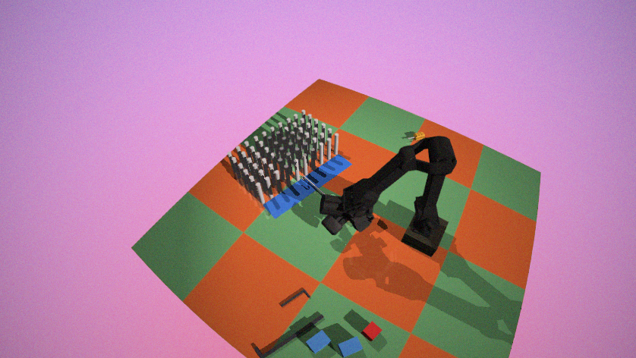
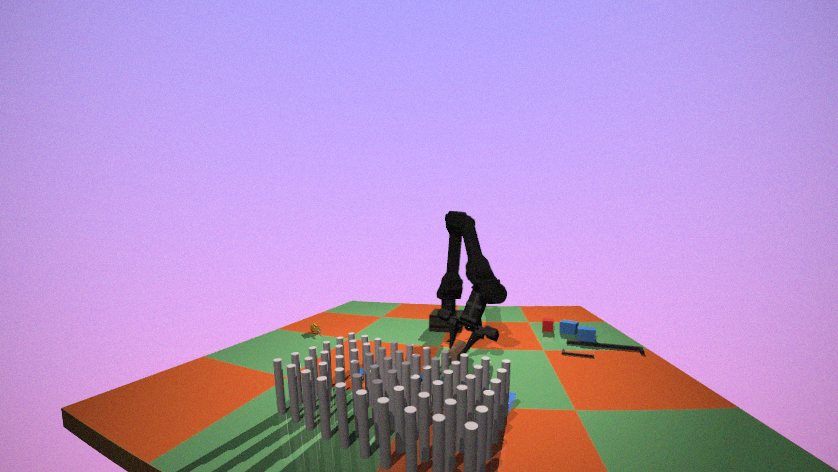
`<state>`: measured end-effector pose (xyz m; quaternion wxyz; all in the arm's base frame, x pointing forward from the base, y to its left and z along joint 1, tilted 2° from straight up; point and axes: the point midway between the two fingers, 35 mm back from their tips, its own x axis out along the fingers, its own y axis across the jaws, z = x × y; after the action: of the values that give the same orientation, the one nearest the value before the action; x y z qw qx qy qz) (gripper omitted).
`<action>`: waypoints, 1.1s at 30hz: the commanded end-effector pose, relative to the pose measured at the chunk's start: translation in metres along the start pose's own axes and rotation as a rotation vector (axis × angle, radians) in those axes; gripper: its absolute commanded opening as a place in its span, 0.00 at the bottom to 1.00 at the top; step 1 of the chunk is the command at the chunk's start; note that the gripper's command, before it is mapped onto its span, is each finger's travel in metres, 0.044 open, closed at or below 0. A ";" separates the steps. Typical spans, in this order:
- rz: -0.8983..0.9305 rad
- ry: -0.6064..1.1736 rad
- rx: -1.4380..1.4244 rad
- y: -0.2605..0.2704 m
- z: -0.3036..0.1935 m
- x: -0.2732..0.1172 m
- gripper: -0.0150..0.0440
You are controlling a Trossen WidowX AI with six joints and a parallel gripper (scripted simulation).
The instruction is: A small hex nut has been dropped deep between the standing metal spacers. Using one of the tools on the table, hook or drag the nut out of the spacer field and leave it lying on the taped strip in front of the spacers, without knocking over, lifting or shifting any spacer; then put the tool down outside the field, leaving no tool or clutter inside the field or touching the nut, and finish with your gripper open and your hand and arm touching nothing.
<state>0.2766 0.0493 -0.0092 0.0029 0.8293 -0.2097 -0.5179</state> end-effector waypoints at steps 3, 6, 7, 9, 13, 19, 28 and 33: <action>0.004 0.002 0.002 0.002 0.004 -0.002 0.25; 0.004 0.002 0.002 0.002 0.004 -0.003 0.25; 0.004 0.002 0.002 0.002 0.003 -0.004 0.25; 0.004 0.002 0.002 0.002 0.002 -0.005 0.25; 0.004 0.002 0.002 0.003 0.000 -0.007 0.25; 0.004 0.003 0.002 0.003 -0.004 -0.012 0.25; 0.003 0.003 0.000 0.004 -0.008 -0.018 0.25; 0.003 0.002 0.001 0.005 0.003 -0.028 0.25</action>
<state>0.2693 0.0529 0.0114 0.0030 0.8284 -0.2095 -0.5195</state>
